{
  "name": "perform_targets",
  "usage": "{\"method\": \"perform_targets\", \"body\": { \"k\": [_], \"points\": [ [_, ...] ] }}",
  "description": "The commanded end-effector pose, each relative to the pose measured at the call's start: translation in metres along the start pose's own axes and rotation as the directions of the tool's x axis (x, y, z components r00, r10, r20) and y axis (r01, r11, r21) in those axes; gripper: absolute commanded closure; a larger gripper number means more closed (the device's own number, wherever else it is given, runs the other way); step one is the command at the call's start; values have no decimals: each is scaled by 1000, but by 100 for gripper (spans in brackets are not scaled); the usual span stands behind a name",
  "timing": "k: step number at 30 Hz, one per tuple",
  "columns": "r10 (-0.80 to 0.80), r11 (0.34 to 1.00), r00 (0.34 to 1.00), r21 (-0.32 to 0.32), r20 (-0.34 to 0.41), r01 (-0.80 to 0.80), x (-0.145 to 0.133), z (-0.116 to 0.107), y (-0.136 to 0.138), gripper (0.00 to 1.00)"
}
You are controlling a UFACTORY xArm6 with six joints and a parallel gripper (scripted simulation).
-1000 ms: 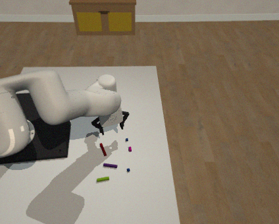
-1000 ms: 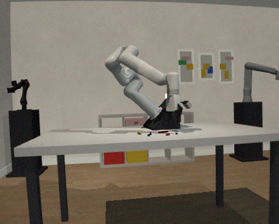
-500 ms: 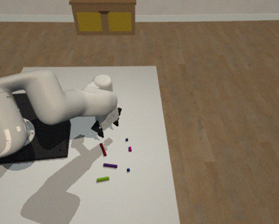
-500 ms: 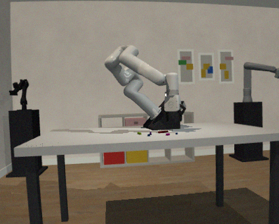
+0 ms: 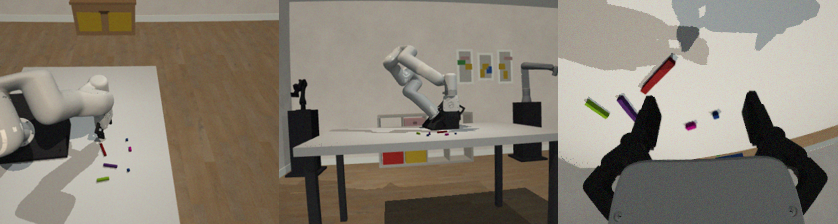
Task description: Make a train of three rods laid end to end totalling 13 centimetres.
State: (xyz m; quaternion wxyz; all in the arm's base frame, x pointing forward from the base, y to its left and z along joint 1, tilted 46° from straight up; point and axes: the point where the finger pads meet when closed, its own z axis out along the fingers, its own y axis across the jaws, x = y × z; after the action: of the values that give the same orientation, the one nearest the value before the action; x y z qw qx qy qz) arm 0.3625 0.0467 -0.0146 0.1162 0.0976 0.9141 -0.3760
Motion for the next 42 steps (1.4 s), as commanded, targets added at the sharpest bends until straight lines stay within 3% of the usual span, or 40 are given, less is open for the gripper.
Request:
{"method": "perform_targets", "body": {
  "k": [1, 8, 42],
  "points": [
    [-165, 986, 986, -4, -7, 165, 4, -1, -1, 0],
    [-283, 959, 959, -4, -8, 283, 8, -1, -3, 0],
    [-286, 958, 958, -4, -8, 286, 9, -1, -3, 0]
  ]
}}
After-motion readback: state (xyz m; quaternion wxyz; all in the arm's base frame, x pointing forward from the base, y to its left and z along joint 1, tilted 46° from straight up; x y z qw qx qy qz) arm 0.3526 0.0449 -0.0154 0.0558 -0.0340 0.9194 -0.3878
